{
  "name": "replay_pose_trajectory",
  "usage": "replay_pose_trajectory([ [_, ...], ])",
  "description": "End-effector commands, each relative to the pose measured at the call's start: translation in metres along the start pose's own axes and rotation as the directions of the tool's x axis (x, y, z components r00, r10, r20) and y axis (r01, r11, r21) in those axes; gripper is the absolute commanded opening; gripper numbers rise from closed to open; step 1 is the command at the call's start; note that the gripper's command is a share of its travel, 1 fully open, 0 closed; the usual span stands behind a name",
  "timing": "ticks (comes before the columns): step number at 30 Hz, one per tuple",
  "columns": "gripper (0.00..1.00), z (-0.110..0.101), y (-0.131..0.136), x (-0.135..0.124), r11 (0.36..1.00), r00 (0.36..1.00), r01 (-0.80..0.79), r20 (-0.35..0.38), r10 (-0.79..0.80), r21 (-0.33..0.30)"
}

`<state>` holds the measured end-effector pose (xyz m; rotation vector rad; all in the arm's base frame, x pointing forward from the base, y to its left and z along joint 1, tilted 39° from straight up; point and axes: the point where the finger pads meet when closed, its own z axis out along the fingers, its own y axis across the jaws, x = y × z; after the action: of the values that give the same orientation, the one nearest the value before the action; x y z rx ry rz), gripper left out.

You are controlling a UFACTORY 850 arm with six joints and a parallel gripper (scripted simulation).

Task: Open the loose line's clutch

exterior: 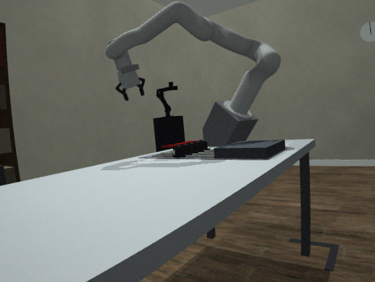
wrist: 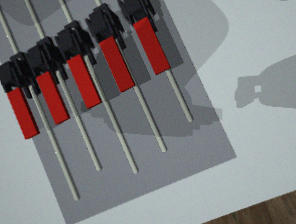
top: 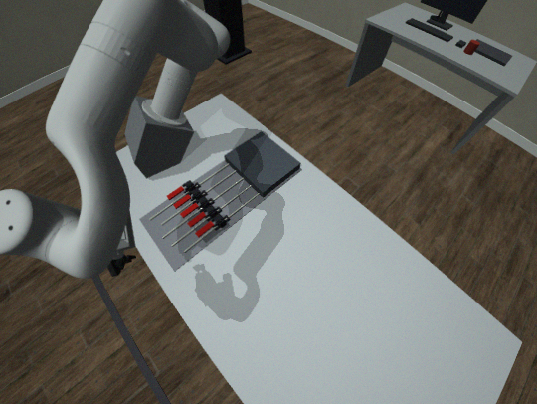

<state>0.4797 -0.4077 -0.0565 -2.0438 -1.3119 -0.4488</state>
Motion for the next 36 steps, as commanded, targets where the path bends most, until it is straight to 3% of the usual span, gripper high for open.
replay_pose_trajectory([
  [1,1.0,-0.001,0.0,0.0,1.0,1.0,0.0,0.001,0.0,-0.002],
  [21,1.0,0.003,0.001,0.005,1.0,1.0,-0.018,-0.011,0.018,-0.005],
  [24,1.0,0.018,0.002,0.022,0.996,0.995,-0.089,-0.055,0.088,-0.012],
  [28,1.0,0.059,0.001,0.069,0.954,0.94,-0.301,-0.169,0.296,-0.002],
  [29,1.0,0.059,0.001,0.069,0.954,0.94,-0.301,-0.169,0.296,-0.002],
  [31,1.0,0.086,-0.005,0.1,0.891,0.863,-0.454,-0.236,0.447,0.029],
  [34,1.0,0.086,-0.005,0.1,0.891,0.863,-0.454,-0.236,0.447,0.029],
  [36,1.0,0.117,-0.015,0.132,0.779,0.732,-0.622,-0.291,0.616,0.084],
])
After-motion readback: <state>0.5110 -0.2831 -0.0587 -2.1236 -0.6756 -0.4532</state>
